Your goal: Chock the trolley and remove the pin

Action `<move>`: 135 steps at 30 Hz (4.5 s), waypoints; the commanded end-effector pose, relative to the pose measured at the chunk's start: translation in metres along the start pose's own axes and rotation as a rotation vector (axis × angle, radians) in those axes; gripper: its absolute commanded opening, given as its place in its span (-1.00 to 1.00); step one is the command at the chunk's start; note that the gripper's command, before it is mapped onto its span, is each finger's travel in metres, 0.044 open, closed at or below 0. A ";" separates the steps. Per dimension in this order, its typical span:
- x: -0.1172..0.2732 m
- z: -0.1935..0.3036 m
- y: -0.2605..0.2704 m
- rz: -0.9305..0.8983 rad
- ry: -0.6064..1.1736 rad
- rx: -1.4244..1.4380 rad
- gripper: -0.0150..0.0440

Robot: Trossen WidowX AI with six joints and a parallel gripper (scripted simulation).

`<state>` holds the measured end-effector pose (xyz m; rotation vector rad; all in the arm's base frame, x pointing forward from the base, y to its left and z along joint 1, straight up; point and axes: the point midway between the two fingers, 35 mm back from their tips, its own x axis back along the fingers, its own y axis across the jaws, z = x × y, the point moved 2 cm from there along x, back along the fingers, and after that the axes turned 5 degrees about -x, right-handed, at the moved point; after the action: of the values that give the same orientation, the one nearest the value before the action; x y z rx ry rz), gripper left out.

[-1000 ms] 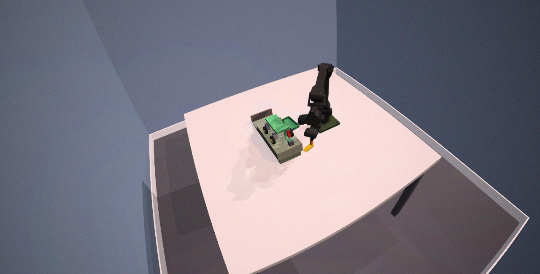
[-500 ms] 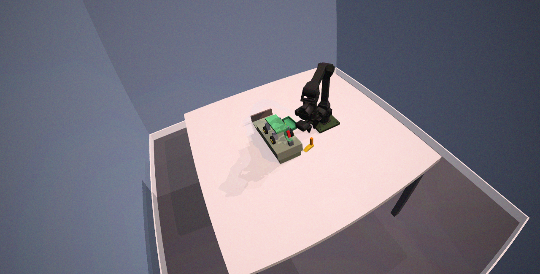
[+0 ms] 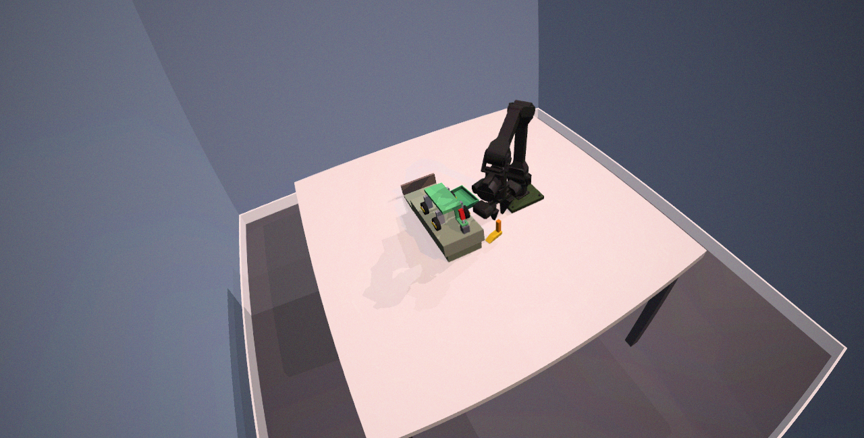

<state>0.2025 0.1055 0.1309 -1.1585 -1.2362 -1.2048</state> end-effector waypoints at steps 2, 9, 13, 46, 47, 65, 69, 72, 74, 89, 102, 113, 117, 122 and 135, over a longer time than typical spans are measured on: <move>-0.008 0.000 -0.002 0.009 0.001 -0.006 0.15; -0.017 0.000 -0.002 0.009 0.001 -0.006 0.15; -0.024 0.000 -0.002 0.009 0.001 -0.006 0.15; -0.059 0.000 -0.003 0.009 0.001 -0.006 0.15; -0.060 0.000 -0.003 0.009 0.001 -0.006 0.15; -0.060 0.000 -0.001 0.000 0.000 0.000 -0.34; -0.060 0.000 -0.001 0.000 0.000 0.000 -0.43; -0.053 0.000 -0.001 0.003 0.000 -0.002 -0.49; -0.044 0.000 -0.001 0.007 0.001 -0.004 -0.49; 0.004 -0.003 -0.003 0.009 0.001 -0.006 -0.49; 0.045 -0.003 -0.003 0.009 0.001 -0.006 -0.49; 0.080 -0.001 -0.002 0.009 0.001 -0.006 -0.49; 0.087 0.000 -0.002 0.009 0.001 -0.006 -0.49; 0.087 0.000 -0.002 0.009 0.001 0.000 -0.49; 0.087 0.000 -0.002 0.007 0.002 0.414 -0.49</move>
<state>0.1991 0.1035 0.2173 -0.9362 -1.3628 -0.9698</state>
